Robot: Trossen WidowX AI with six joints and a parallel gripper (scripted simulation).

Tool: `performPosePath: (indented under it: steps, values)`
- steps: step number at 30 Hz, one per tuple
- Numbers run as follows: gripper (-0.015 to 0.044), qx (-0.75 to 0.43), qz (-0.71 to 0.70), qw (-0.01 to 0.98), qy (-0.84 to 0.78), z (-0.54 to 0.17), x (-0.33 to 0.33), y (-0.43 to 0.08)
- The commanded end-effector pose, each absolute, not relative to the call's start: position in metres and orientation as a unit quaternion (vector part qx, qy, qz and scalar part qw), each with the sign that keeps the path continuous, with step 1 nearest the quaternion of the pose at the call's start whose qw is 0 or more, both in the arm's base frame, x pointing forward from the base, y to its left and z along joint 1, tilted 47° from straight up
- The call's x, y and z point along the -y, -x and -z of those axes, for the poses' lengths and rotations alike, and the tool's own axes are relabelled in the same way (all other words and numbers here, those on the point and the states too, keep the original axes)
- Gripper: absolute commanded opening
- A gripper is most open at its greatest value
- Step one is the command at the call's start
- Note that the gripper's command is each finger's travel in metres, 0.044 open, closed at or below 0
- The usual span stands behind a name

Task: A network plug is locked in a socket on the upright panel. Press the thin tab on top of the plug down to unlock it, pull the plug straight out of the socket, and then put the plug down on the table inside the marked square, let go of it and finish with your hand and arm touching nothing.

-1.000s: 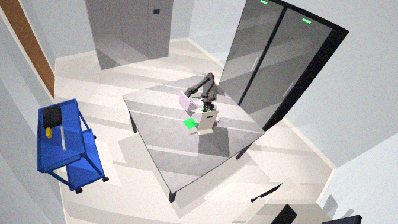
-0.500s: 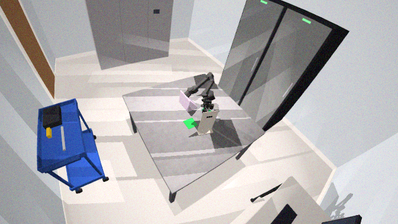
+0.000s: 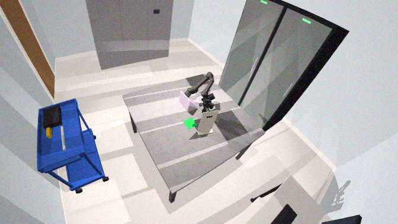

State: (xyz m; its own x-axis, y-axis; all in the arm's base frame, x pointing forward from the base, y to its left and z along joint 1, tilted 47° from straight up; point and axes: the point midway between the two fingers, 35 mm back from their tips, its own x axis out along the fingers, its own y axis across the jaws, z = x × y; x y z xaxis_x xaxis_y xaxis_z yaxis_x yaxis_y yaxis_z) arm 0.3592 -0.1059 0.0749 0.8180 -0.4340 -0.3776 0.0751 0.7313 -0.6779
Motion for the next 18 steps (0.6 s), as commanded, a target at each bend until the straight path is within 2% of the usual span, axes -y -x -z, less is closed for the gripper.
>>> performPosePath:
  steps: [1, 18]
  values:
    - [0.0, -0.267, 0.146, 0.892, 0.336, -0.0753, 0.1058, -0.3563]
    - [0.0, -0.267, 0.146, 0.892, 0.336, -0.0778, 0.1026, -0.3491]
